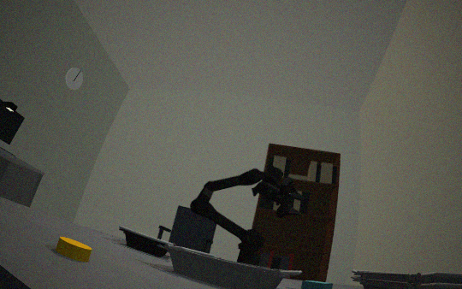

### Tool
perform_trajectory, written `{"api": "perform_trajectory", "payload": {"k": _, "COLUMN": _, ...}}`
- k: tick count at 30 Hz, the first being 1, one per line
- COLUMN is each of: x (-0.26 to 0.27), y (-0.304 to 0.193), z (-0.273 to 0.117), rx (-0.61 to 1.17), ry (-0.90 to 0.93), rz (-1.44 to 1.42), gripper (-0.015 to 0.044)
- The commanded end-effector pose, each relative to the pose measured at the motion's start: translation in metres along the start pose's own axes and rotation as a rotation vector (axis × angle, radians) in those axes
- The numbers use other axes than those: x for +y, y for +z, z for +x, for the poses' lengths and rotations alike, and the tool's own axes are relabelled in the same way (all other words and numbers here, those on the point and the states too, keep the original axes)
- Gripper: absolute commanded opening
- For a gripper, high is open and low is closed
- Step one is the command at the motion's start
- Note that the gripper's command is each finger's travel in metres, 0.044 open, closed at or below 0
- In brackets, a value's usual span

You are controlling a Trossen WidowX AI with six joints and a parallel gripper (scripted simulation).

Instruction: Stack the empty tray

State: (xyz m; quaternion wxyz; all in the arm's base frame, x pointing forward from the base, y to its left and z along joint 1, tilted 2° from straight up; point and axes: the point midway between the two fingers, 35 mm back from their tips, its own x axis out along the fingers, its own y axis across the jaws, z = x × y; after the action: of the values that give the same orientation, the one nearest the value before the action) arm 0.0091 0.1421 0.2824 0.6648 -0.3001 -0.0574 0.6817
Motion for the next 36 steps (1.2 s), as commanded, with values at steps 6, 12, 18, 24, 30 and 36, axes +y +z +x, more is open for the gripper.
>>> {"api": "perform_trajectory", "payload": {"k": 6, "x": 0.0, "y": 0.0, "z": 0.0, "rx": 0.0, "ry": 0.0, "rz": 0.0, "gripper": 0.0242}}
{"api": "perform_trajectory", "payload": {"k": 12, "x": -0.008, "y": 0.011, "z": 0.012, "rx": 0.132, "ry": -0.045, "rz": 0.068, "gripper": 0.0085}}
{"api": "perform_trajectory", "payload": {"k": 18, "x": -0.027, "y": 0.022, "z": 0.047, "rx": 0.362, "ry": -0.128, "rz": 0.227, "gripper": 0.0081}}
{"api": "perform_trajectory", "payload": {"k": 24, "x": -0.06, "y": 0.014, "z": 0.094, "rx": 0.577, "ry": -0.221, "rz": 0.438, "gripper": 0.0081}}
{"api": "perform_trajectory", "payload": {"k": 30, "x": -0.106, "y": -0.028, "z": 0.137, "rx": 0.786, "ry": -0.328, "rz": 0.706, "gripper": 0.0081}}
{"api": "perform_trajectory", "payload": {"k": 36, "x": -0.151, "y": -0.087, "z": 0.163, "rx": 0.947, "ry": -0.427, "rz": 0.981, "gripper": 0.0081}}
